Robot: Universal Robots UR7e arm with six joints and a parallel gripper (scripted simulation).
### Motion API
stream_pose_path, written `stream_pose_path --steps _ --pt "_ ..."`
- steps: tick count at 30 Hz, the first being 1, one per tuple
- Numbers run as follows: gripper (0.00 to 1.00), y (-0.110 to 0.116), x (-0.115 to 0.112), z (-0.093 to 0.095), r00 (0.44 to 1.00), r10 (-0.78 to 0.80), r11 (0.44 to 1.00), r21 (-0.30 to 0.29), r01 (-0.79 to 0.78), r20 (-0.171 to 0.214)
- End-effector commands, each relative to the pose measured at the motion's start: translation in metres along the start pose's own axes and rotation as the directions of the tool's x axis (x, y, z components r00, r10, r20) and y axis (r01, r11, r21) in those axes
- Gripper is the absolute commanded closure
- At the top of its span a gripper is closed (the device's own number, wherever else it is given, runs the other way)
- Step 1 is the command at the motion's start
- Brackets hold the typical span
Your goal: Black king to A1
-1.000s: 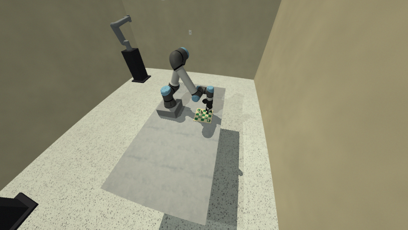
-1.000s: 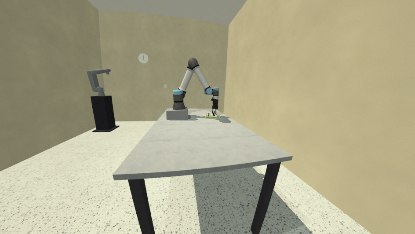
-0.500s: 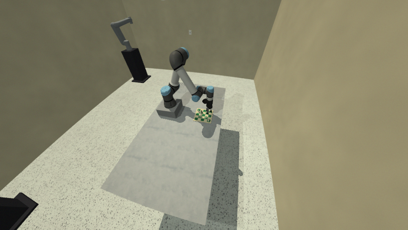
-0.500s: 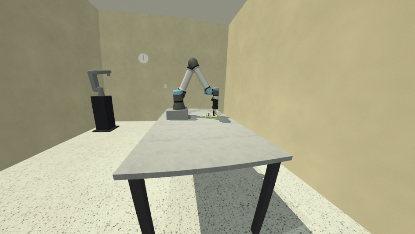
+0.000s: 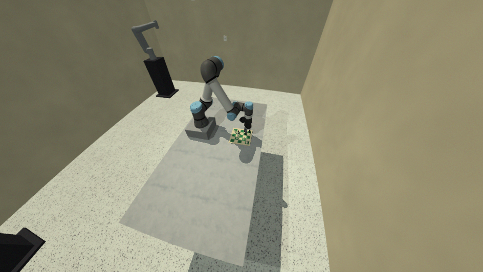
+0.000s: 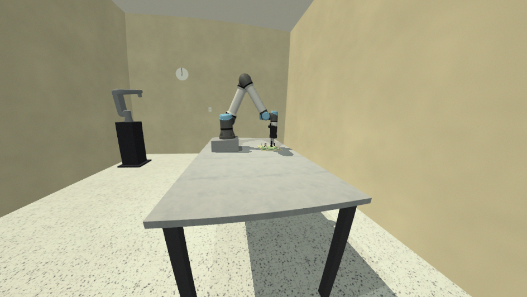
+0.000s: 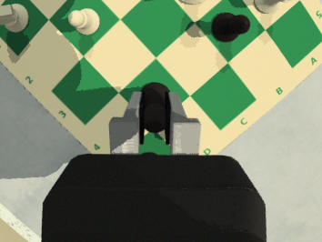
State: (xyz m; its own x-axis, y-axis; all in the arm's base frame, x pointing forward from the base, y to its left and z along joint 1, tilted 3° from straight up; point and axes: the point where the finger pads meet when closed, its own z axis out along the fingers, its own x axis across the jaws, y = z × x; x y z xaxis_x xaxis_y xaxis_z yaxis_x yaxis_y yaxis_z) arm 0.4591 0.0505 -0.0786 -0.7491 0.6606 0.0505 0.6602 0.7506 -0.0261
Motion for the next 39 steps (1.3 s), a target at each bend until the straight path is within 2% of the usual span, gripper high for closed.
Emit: stream_pose_path --steps 1,6,10,16,18,24,28,39 --pt "1.0 -0.001 0.002 0.001 1.0 0.0 1.0 0.001 0.0 -0.003" --pt "1.0 -0.001 0.002 0.001 1.0 0.0 1.0 0.001 0.0 -0.002" --pt "1.0 0.001 0.0 -0.008 1.0 0.0 1.0 -0.002 0.0 0.001" --pt "1.0 0.001 -0.001 -0.038 1.0 0.0 1.0 -0.003 0.0 0.003" --pt "1.0 0.001 -0.001 -0.038 1.0 0.0 1.0 -0.003 0.0 0.003" --pt "1.0 0.001 -0.001 -0.078 1.0 0.0 1.0 -0.003 0.0 0.003" --pt "1.0 0.001 -0.001 -0.096 1.0 0.0 1.0 -0.003 0.0 0.003" --pt "1.0 0.001 -0.001 -0.102 1.0 0.0 1.0 -0.002 0.0 0.003"
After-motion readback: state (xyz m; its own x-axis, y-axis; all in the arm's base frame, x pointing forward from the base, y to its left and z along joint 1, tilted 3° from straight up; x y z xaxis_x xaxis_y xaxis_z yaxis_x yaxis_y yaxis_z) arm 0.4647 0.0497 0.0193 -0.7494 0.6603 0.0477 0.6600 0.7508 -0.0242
